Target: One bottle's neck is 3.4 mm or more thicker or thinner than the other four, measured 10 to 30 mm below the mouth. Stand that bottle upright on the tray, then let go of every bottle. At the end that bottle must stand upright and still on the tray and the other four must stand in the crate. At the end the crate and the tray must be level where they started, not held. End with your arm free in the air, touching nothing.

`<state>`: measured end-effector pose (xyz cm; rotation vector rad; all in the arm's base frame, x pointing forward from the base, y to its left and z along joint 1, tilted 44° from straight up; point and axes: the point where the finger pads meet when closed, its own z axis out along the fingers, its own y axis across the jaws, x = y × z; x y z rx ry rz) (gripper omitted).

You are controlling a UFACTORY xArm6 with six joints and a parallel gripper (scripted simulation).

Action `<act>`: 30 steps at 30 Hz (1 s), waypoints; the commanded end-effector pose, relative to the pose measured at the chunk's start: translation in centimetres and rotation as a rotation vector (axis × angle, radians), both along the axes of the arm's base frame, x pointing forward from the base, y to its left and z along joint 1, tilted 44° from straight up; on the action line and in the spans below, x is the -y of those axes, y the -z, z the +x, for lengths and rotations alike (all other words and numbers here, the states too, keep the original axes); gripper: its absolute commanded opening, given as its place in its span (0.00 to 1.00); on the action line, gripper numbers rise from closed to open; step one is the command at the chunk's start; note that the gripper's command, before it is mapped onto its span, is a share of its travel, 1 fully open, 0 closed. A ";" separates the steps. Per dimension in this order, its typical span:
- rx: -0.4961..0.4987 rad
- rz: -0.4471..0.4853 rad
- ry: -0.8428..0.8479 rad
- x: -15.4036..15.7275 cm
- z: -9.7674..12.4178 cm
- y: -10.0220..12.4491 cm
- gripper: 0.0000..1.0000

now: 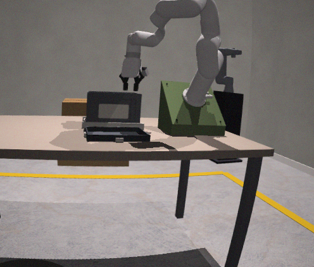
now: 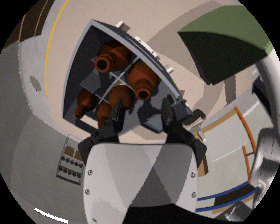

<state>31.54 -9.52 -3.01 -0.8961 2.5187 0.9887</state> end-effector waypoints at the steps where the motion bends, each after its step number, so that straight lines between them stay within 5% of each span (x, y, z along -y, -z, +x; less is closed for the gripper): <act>1: 0.002 -0.001 0.001 0.6 0.1 -0.6 0.65; 21: 0.002 -0.001 0.001 2.7 -0.1 -2.8 0.65; 22: 0.002 -0.001 0.001 2.7 -0.1 -2.8 0.00; 30: 0.002 -0.001 0.001 2.7 -0.1 -2.8 0.00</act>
